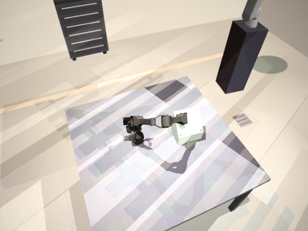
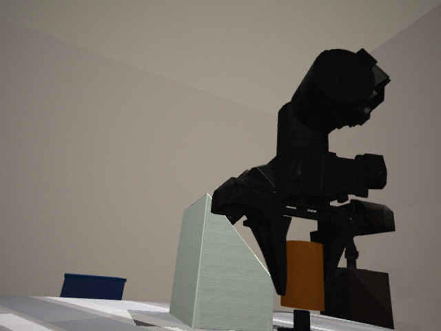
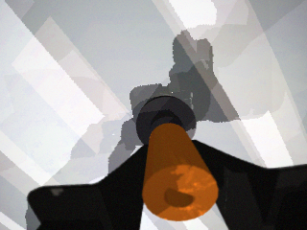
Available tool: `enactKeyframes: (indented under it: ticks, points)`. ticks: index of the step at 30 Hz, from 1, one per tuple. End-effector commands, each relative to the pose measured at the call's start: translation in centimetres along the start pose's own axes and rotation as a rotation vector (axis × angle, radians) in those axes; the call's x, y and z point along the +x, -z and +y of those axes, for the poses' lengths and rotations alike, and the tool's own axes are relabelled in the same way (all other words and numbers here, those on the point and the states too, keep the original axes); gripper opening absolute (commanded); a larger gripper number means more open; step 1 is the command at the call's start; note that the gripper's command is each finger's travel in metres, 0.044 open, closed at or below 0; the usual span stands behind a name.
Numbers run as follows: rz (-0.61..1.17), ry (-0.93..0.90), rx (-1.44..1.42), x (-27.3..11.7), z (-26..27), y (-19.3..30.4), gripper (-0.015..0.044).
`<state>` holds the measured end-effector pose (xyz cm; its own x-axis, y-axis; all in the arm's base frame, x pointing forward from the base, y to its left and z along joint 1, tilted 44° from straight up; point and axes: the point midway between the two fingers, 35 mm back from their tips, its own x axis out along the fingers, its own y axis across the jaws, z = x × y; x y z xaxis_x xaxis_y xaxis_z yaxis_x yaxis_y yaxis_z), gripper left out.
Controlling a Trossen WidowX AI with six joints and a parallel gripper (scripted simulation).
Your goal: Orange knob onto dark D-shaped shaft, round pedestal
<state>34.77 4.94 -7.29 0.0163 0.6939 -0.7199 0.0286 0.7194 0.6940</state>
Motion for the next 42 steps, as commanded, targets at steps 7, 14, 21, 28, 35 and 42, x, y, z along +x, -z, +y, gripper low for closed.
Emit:
enactKeyframes:
  ticks: [7, 14, 21, 28, 35, 42]
  points:
    - [-0.001, 0.001, 0.003, 0.28, -0.04, 0.02, 0.0000]
    - [-0.001, 0.001, 0.003, 0.26, -0.06, 0.11, 0.0000]
    - [-0.001, 0.001, 0.003, 0.04, -0.05, 0.23, 0.0000]
    - [-0.001, 0.001, 0.056, -0.27, 0.02, 0.21, 0.0000]
    - [-0.002, 0.001, 0.212, -0.08, -0.07, -0.12, 0.0000]
    - [-0.002, 0.001, 0.212, 0.20, -0.01, -0.15, 0.0000]
